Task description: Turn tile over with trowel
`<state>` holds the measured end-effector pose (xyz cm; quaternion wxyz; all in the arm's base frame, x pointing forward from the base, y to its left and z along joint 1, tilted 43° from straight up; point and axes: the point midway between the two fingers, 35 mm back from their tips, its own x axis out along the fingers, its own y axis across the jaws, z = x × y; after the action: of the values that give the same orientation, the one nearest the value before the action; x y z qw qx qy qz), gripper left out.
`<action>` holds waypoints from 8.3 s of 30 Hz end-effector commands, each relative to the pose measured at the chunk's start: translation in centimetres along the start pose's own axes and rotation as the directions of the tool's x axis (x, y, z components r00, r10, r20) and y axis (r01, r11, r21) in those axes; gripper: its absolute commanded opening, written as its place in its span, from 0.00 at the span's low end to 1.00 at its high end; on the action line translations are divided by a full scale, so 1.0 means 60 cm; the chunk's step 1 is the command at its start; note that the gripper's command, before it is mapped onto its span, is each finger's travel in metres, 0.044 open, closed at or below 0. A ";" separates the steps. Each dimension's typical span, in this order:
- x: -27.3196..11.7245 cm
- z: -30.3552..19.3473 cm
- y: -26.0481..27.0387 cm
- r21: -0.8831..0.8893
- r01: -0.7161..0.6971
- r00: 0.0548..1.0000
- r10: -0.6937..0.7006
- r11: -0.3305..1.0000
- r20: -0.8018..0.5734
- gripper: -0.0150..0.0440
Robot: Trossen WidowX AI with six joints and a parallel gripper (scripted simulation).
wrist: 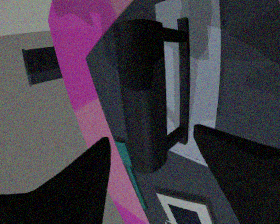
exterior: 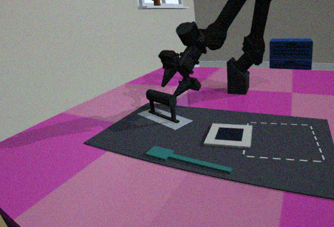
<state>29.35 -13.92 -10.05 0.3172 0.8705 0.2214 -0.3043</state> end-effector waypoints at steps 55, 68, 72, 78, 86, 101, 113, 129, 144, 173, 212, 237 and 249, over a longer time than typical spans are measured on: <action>0.099 -0.008 0.001 0.017 0.001 1.000 -0.001 1.000 -0.013 0.43; 0.099 -0.008 0.003 0.017 0.001 1.000 -0.001 1.000 -0.013 0.25; 0.082 -0.007 0.028 0.015 0.002 1.000 -0.001 1.000 -0.012 0.25; 0.045 -0.007 0.070 0.014 0.002 1.000 -0.001 1.000 -0.015 0.25; 0.038 -0.014 0.082 -0.002 0.000 1.000 0.000 1.000 -0.028 0.25; 0.097 -0.176 0.112 -0.348 -0.084 0.951 -0.030 0.934 -0.309 0.25; 0.112 -0.177 0.100 -0.351 -0.085 0.950 -0.031 0.932 -0.312 0.25; 0.143 -0.175 0.070 -0.350 -0.085 0.949 -0.031 0.933 -0.313 0.25; 0.139 -0.199 0.059 -0.350 -0.084 0.949 -0.032 0.933 -0.312 0.25; 0.114 -0.257 0.039 -0.348 -0.084 0.949 -0.032 0.934 -0.314 0.25; 0.017 -0.324 0.099 -0.277 -0.057 0.926 -0.053 0.959 -0.373 0.25; -0.008 -0.389 0.078 -0.277 -0.055 0.926 -0.054 0.959 -0.373 0.25; -0.004 -0.303 0.140 -0.279 -0.057 0.927 -0.053 0.959 -0.372 0.25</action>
<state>40.98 -6.33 4.83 0.3875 0.8586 0.3199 -0.1020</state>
